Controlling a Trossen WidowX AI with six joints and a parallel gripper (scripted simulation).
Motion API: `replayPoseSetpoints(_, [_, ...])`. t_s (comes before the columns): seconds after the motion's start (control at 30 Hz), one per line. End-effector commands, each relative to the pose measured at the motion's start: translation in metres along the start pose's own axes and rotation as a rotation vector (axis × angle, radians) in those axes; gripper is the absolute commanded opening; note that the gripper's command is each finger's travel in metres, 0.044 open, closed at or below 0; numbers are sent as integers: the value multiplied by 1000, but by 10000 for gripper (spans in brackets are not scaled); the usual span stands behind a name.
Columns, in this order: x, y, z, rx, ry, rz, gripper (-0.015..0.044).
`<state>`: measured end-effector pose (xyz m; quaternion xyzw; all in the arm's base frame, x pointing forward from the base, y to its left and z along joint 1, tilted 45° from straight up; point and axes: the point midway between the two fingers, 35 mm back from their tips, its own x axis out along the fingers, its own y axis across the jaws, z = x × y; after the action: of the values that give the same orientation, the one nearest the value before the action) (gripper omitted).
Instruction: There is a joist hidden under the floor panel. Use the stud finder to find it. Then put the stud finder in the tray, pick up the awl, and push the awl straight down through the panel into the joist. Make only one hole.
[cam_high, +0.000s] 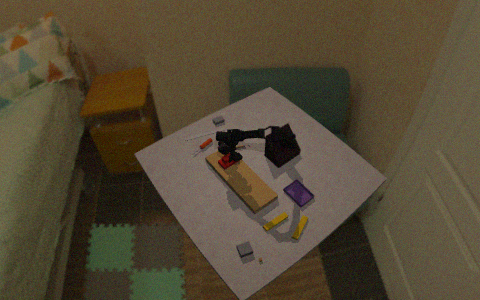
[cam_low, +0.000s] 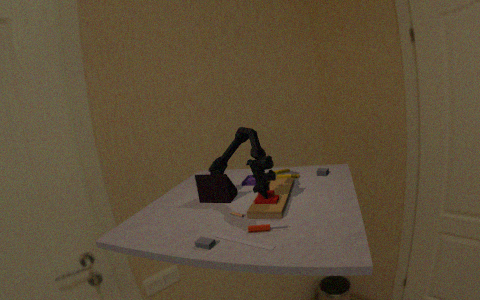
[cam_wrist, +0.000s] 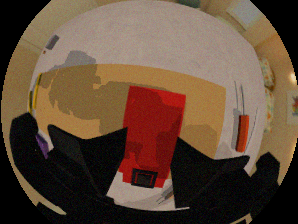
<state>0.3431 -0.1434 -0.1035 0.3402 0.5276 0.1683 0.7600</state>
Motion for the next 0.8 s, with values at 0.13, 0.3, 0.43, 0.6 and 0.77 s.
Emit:
replayPoseSetpoints(0.13, [1, 34, 0, -2, 1, 9, 0])
replayPoseSetpoints(0.3, [1, 52, 0, -1, 1, 10, 0])
replayPoseSetpoints(0.43, [1, 67, 0, -1, 1, 11, 0])
replayPoseSetpoints(0.6, [1, 86, 0, 0, 2, 12, 0])
replayPoseSetpoints(0.77, [1, 104, 0, 1, 2, 13, 0])
